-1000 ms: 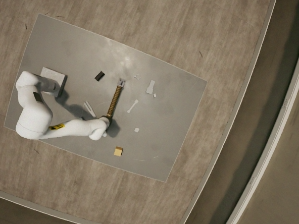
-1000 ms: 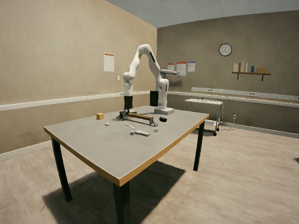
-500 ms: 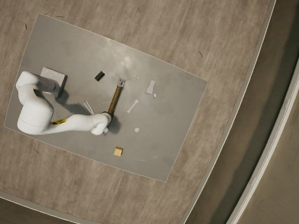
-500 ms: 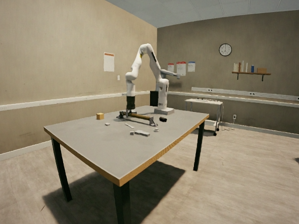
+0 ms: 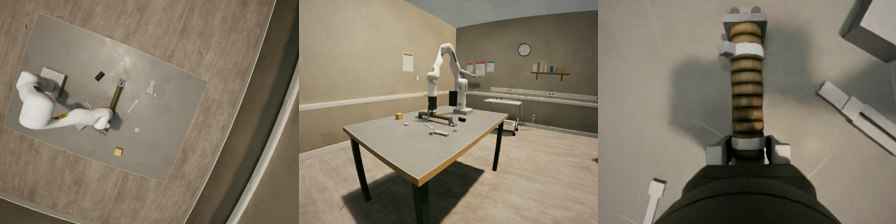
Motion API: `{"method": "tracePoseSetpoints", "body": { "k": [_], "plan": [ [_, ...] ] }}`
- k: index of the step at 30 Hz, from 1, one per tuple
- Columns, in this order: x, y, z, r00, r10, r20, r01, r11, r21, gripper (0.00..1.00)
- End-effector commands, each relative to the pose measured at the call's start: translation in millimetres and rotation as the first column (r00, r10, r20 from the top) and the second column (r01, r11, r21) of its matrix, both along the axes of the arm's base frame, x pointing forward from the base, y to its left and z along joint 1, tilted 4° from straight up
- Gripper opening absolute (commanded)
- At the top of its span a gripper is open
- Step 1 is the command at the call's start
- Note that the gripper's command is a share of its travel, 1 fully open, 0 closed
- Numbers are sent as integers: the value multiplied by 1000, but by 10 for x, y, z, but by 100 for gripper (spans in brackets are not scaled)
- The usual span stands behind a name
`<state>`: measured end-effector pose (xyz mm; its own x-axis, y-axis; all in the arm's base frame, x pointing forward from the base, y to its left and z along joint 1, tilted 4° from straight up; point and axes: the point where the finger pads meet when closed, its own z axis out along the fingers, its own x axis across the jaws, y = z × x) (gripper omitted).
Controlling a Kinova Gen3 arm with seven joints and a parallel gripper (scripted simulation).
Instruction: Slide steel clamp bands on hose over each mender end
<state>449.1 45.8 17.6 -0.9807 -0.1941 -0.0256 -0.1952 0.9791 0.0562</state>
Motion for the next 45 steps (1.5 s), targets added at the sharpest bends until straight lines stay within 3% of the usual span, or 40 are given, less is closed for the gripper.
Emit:
{"method": "tracePoseSetpoints", "body": {
  "k": [1,19,45],
  "plan": [
    [-30,113,11,1000,2,1,-2,1000,0,75],
    [-67,326,23,1000,2,2,-2,1000,0,75],
    [-76,360,28,1000,2,1,-2,1000,0,75]
  ]
}}
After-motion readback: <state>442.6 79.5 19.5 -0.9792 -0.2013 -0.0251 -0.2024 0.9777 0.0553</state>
